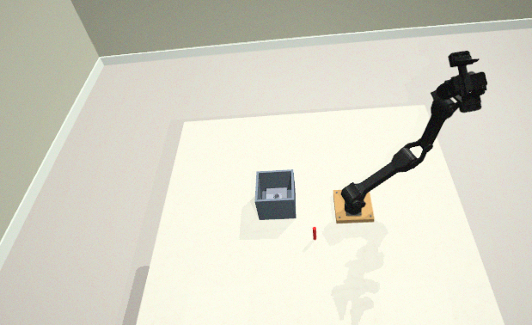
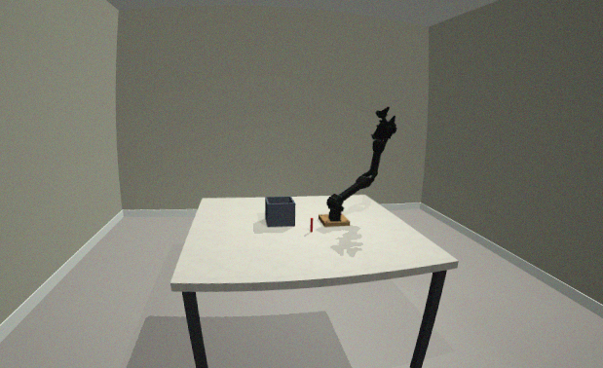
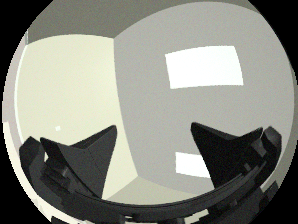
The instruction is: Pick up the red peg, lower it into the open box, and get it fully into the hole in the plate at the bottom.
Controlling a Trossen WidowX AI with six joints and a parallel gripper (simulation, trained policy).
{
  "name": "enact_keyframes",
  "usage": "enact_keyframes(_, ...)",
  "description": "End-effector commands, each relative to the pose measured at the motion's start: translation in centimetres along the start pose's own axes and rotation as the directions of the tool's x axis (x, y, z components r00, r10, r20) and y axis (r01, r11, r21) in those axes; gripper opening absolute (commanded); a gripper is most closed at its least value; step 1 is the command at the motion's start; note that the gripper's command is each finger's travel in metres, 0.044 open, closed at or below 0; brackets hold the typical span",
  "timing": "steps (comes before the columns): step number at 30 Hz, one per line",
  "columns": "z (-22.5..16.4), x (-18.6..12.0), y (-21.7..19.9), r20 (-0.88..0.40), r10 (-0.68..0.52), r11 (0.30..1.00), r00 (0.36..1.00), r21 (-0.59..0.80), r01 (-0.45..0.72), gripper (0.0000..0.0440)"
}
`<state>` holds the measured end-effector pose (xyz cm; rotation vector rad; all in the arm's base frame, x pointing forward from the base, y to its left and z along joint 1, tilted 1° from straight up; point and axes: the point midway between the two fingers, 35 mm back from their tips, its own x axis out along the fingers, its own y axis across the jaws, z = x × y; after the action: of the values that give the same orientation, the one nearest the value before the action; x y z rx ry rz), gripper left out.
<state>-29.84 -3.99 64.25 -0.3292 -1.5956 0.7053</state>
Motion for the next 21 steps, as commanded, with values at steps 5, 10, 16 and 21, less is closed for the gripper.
enact_keyframes(5, -3.8, 1.2, 1.0, -0.148, -0.046, 0.998, 0.988, 0.042, 0.052, 0.044)
enact_keyframes(10, -8.6, 2.0, 1.8, -0.3, -0.076, 0.989, 0.951, 0.102, 0.111, 0.044)
enact_keyframes(16, -14.6, 2.1, 2.8, -0.471, -0.098, 0.97, 0.876, 0.151, 0.189, 0.0431)
enact_keyframes(21, -19.3, 1.4, 3.6, -0.596, -0.112, 0.951, 0.795, 0.168, 0.26, 0.0427)
